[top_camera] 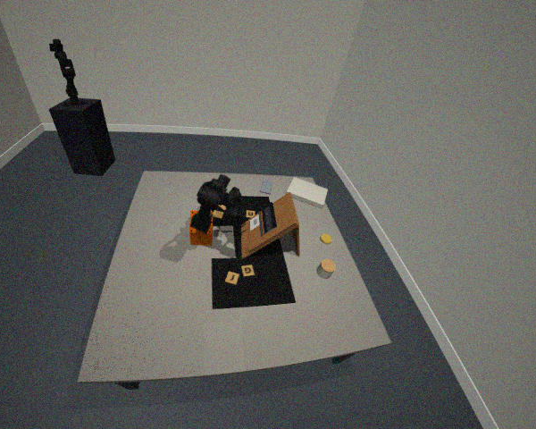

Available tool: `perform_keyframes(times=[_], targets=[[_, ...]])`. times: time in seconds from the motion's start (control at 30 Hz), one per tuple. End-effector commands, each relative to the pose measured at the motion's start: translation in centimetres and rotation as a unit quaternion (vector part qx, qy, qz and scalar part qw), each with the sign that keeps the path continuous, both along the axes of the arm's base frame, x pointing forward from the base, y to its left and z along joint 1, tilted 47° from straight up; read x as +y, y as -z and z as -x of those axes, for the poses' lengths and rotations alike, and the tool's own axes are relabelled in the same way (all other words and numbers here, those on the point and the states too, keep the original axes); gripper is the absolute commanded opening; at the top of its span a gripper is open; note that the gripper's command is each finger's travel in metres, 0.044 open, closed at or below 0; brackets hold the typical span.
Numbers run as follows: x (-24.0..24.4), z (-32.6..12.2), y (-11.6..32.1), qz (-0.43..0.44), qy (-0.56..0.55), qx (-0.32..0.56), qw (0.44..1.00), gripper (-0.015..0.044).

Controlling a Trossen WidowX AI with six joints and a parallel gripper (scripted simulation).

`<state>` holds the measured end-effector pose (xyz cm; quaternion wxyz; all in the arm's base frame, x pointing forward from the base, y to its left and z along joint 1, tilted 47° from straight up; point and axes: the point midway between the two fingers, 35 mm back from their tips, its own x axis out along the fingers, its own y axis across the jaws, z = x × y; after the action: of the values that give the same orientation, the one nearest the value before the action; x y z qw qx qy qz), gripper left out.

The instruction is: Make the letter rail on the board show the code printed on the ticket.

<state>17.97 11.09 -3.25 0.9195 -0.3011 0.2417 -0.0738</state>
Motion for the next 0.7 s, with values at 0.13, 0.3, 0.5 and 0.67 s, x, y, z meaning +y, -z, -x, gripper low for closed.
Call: perform_keyframes(times=[0.13, 0.3, 0.5, 0.67], targets=[[-0.3, 0.1, 0.0, 0.008, -0.003, -0.001, 1.000, 0.0440], [2.5, -1.2, -1.2, 0.124, -0.052, 0.096, 0.986, 0.0440], [5.6, -3.1, -6.2, 0.289, -0.176, 0.248, 0.908, 0.0440], [6.0, -3.6, -10.3, 0.363, -0.263, 0.316, 0.836, 0.0440]])
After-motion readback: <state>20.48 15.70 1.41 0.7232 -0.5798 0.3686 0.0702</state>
